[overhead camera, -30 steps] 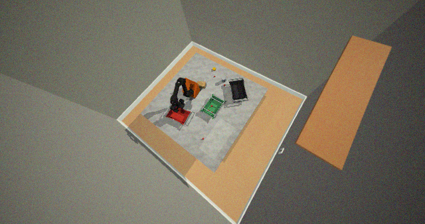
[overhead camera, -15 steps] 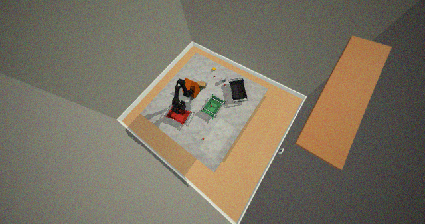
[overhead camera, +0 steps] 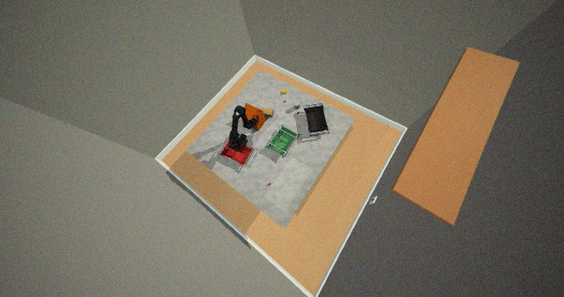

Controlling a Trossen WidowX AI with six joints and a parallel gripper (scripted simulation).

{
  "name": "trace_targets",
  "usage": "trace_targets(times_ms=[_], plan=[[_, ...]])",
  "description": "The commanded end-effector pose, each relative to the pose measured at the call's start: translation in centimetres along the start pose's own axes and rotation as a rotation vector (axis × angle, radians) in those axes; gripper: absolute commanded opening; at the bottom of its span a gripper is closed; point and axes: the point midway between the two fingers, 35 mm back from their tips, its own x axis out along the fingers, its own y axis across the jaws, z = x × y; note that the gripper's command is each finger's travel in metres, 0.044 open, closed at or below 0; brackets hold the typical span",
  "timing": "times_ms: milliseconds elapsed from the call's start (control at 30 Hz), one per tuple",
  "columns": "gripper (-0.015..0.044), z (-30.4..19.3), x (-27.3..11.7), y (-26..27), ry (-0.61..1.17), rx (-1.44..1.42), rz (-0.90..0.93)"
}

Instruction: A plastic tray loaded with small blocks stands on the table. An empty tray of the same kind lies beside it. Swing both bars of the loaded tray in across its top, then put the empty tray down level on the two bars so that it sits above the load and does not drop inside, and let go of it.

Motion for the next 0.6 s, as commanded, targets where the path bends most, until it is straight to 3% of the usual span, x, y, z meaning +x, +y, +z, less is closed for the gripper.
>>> trace_targets(times_ms=[0, 133, 567], plan=[[0.0308, 0.08, 0.05, 0.02, -0.006, -0.003, 0.001], [0.0249, 0.08, 0.05, 0.02, -0.006, -0.003, 0.001], [0.0163, 0.08, 0.05, 0.02, -0.006, -0.003, 0.001]])
